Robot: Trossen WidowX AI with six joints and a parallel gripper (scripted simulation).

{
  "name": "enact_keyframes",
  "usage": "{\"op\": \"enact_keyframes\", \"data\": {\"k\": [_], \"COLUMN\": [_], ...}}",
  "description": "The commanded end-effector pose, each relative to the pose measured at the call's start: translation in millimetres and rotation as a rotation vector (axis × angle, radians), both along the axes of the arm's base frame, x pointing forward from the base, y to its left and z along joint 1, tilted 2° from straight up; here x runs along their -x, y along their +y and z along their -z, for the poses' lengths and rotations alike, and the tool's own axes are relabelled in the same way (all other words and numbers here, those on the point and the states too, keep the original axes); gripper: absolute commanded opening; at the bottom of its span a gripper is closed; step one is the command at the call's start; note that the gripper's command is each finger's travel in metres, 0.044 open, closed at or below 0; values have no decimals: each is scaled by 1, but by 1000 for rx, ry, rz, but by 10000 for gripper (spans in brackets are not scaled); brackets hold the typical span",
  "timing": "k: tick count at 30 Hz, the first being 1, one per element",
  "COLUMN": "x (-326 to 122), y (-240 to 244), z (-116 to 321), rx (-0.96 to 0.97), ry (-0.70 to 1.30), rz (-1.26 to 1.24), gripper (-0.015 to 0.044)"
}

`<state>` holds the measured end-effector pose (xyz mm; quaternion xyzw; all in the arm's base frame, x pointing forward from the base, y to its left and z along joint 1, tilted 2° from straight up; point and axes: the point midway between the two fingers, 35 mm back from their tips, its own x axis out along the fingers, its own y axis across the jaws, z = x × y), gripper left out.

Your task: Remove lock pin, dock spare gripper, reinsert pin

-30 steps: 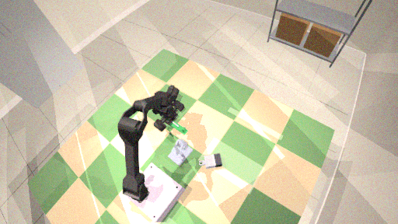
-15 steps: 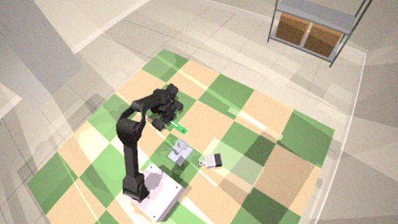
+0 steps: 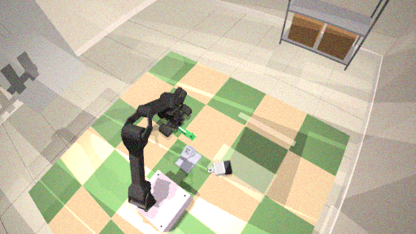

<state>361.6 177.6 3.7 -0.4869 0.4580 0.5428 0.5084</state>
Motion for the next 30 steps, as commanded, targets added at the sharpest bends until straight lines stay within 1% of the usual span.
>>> {"op": "enact_keyframes", "data": {"k": [1, 15, 21, 30], "x": [-4, -16, -16, -17], "y": [-10, -50, -50, -51], "z": [-4, -17, -15, -1], "rx": [1, 5, 5, 8], "ry": [-1, -3, -2, 8], "rz": [-2, -10, -10, -13], "gripper": [0, 0, 0, 0]}}
